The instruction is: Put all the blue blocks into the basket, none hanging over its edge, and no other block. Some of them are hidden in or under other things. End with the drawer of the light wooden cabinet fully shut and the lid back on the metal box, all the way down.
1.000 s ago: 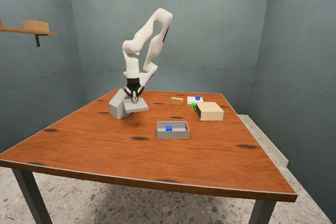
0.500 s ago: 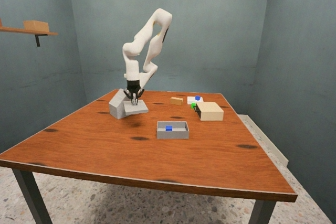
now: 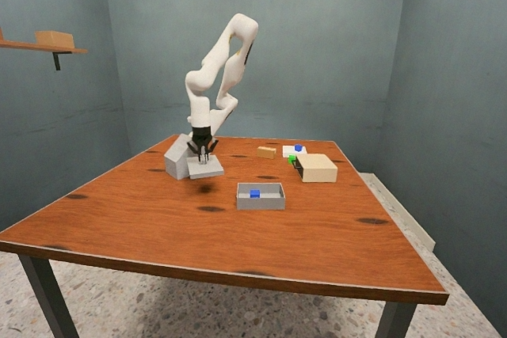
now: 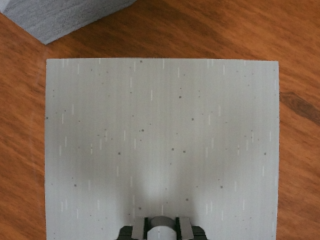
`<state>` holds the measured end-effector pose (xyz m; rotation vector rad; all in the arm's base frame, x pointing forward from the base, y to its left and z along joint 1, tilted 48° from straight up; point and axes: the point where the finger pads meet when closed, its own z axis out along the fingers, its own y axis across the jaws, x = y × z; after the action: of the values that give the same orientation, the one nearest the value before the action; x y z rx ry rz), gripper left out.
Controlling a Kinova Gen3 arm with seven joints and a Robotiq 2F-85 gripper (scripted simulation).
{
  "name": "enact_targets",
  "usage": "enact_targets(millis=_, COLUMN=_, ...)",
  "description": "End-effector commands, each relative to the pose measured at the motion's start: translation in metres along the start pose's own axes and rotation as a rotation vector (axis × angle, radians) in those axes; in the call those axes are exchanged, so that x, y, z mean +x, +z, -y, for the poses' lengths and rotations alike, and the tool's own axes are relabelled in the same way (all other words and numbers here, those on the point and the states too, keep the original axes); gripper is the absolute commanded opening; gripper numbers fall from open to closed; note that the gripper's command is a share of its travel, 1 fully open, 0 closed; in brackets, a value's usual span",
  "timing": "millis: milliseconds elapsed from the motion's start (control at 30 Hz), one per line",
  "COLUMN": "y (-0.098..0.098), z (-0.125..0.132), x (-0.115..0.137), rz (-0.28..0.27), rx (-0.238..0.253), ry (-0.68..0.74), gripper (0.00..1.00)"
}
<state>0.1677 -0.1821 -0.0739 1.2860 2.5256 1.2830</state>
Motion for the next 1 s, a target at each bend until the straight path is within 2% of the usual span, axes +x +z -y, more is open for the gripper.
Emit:
enact_targets(millis=0, y=0.009, z=0.0, x=0.0, rz=0.002, rx=-0.002, ry=-0.001, gripper=0.1)
enact_targets(millis=967, y=0.064, z=0.0, x=0.0, rz=0.001, rx=-0.001, ry=-0.001, gripper=0.1)
